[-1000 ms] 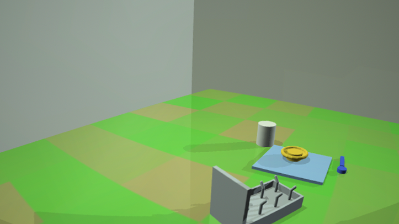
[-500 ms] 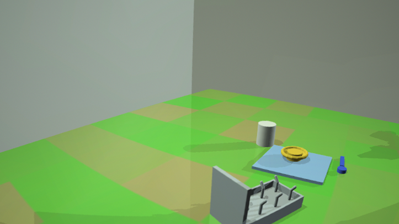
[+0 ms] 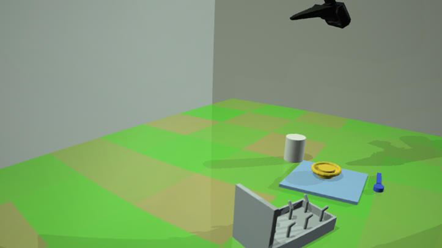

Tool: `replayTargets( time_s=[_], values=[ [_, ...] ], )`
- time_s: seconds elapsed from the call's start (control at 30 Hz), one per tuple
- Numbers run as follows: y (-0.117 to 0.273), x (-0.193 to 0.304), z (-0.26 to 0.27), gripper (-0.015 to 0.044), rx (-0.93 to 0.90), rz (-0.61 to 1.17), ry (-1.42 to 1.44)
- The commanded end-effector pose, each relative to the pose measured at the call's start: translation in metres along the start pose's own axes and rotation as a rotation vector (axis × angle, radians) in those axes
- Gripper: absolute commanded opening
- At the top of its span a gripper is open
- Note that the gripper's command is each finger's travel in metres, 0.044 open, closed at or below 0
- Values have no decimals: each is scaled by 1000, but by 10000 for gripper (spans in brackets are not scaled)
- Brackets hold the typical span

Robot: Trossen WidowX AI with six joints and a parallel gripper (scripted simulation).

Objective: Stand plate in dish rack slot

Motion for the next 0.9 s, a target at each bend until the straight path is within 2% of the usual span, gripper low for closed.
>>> replayTargets(
  time_s=[0.0,0.43,0.87],
  values=[
    [-15,-4,-21,400,106,-12,58],
    [-53,-13,-94,400,465,18,287],
    [-72,-17,-167,400,796,164,534]
  ],
)
Point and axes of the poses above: the point midway between the two fingers, 35 mm back from their tips, its own y axis back along the fingers, its own z axis across the jaws, x = y × z, the point moved 5 cm from there along y, back along the fingers, and after that the axes turned 13 degrees about -y, right-handed, at the moved point
